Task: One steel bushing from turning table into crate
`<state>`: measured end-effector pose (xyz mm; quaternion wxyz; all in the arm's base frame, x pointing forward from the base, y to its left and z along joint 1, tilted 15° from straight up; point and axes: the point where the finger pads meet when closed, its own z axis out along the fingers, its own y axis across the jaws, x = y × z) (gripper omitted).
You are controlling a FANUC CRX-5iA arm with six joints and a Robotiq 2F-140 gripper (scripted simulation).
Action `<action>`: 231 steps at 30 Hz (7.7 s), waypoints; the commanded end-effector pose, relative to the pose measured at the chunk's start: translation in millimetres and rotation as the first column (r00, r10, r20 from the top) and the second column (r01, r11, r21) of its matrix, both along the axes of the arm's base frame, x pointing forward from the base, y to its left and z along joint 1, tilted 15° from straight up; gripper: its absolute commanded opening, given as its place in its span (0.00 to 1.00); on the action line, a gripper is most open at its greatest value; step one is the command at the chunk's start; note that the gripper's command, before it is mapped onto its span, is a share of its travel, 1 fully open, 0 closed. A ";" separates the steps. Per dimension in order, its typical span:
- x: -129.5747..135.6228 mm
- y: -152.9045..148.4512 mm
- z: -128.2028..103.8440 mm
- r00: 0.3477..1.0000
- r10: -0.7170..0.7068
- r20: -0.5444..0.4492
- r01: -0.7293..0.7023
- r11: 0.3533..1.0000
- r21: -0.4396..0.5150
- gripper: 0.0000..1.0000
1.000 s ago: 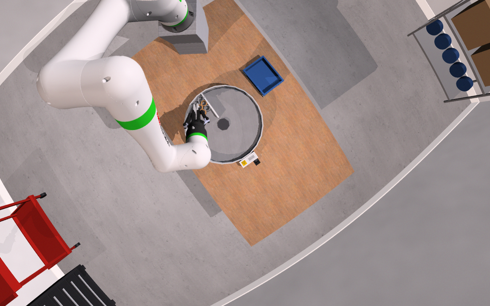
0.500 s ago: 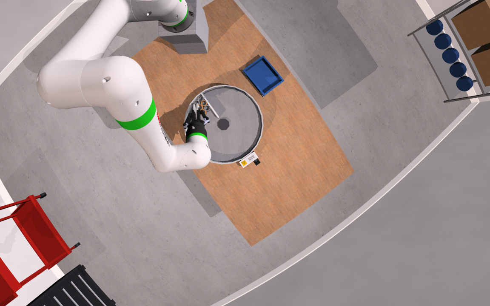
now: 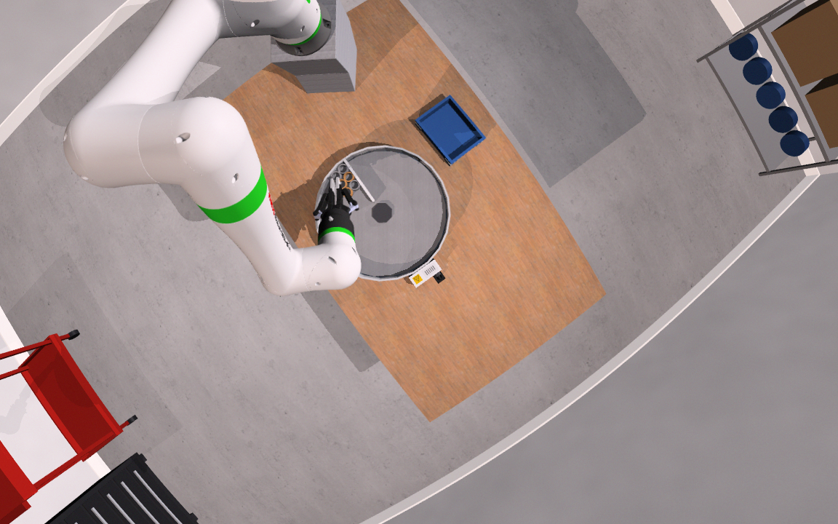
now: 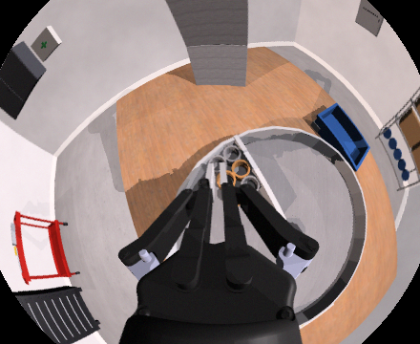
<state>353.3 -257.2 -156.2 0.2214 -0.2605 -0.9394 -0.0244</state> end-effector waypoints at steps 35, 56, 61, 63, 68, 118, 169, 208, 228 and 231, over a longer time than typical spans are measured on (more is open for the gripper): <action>1.5 -1.4 -7.1 1.000 0.000 0.000 0.000 1.000 0.000 0.06; 3.6 -3.3 -17.7 1.000 0.000 0.000 0.000 1.000 0.000 0.06; 3.6 -3.3 -17.7 1.000 0.000 0.000 0.000 1.000 0.000 0.06; 3.6 -3.3 -17.7 1.000 0.000 0.000 0.000 1.000 0.000 0.06; 3.6 -3.3 -17.7 1.000 0.000 0.000 0.000 1.000 0.000 0.06; 3.6 -3.3 -17.7 1.000 0.000 0.000 0.000 1.000 0.000 0.00; -8.8 8.2 45.5 1.000 0.000 0.000 0.000 1.000 0.000 0.00; 61.7 24.3 56.3 1.000 0.000 0.000 0.000 1.000 0.000 0.00; 140.1 42.2 68.4 1.000 0.000 0.000 0.000 1.000 0.000 0.00; 140.1 42.2 68.4 1.000 0.000 0.000 0.000 1.000 0.000 0.00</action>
